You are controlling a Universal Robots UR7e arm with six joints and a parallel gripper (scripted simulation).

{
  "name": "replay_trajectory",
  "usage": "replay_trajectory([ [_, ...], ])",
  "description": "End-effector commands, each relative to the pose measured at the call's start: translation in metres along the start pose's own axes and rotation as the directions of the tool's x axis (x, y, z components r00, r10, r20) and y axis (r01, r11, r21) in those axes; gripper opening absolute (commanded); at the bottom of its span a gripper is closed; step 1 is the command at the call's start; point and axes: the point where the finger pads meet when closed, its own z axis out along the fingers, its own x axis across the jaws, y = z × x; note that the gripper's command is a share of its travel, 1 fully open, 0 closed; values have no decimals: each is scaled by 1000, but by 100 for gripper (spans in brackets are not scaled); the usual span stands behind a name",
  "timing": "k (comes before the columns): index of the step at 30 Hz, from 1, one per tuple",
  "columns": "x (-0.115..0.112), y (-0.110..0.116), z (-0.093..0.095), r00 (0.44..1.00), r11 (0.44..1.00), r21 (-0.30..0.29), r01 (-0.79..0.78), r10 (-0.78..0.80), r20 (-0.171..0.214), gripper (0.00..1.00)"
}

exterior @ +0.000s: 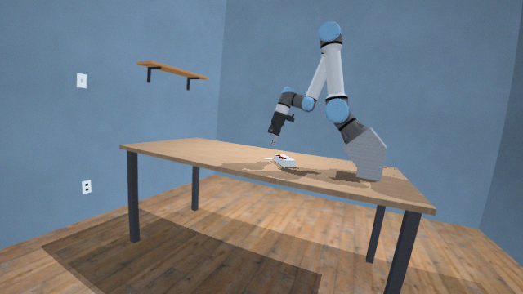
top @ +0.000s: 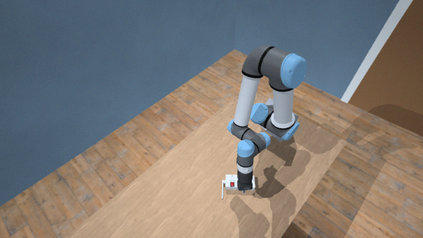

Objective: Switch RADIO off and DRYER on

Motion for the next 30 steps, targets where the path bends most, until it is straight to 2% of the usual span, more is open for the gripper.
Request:
replay_trajectory([
  [1, -1, -1, 5, 1000, 1000, 0, 0, 0, 0, 0],
  [4, -2, -2, 12, 1000, 1000, 0, 0, 0, 0, 0],
  [13, -2, -17, 62, 1000, 1000, 0, 0, 0, 0, 0],
  [17, 0, -24, 78, 1000, 1000, 0, 0, 0, 0, 0],
  [30, 1, -27, 84, 1000, 1000, 0, 0, 0, 0, 0],
])
